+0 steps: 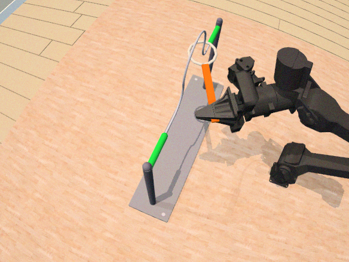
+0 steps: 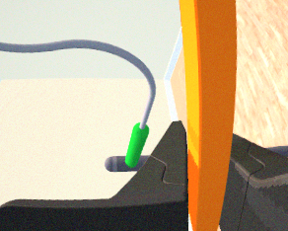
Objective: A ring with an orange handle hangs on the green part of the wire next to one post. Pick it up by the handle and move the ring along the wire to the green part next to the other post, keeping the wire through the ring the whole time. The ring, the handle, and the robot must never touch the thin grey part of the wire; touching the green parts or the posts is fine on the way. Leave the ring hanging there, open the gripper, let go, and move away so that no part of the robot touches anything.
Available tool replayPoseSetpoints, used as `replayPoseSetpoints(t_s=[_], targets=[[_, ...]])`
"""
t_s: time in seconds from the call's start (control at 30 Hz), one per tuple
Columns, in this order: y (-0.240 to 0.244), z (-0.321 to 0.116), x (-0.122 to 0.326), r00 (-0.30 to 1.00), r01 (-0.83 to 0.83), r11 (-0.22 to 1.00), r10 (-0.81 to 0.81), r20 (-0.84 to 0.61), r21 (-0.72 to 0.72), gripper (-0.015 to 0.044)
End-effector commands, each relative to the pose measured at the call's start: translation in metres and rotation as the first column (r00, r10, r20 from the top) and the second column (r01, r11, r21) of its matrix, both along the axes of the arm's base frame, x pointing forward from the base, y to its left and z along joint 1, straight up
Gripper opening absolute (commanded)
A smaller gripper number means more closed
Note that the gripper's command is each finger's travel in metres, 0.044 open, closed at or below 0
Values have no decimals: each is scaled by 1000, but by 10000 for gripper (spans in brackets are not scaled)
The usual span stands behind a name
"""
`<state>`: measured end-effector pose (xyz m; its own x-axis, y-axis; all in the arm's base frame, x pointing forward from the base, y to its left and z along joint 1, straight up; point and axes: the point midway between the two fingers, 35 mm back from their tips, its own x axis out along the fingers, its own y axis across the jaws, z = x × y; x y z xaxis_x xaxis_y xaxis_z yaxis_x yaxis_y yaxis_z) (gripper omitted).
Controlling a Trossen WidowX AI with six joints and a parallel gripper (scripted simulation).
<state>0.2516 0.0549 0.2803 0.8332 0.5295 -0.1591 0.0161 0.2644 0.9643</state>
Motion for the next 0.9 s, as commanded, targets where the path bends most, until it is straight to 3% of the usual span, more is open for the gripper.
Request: replayPoseSetpoints(t_s=[0.0, 0.87], targets=[[3, 12, -1, 1000, -9, 999, 8, 7, 50, -150], [5, 49, -2, 1000, -5, 973, 9, -13, 230, -150]])
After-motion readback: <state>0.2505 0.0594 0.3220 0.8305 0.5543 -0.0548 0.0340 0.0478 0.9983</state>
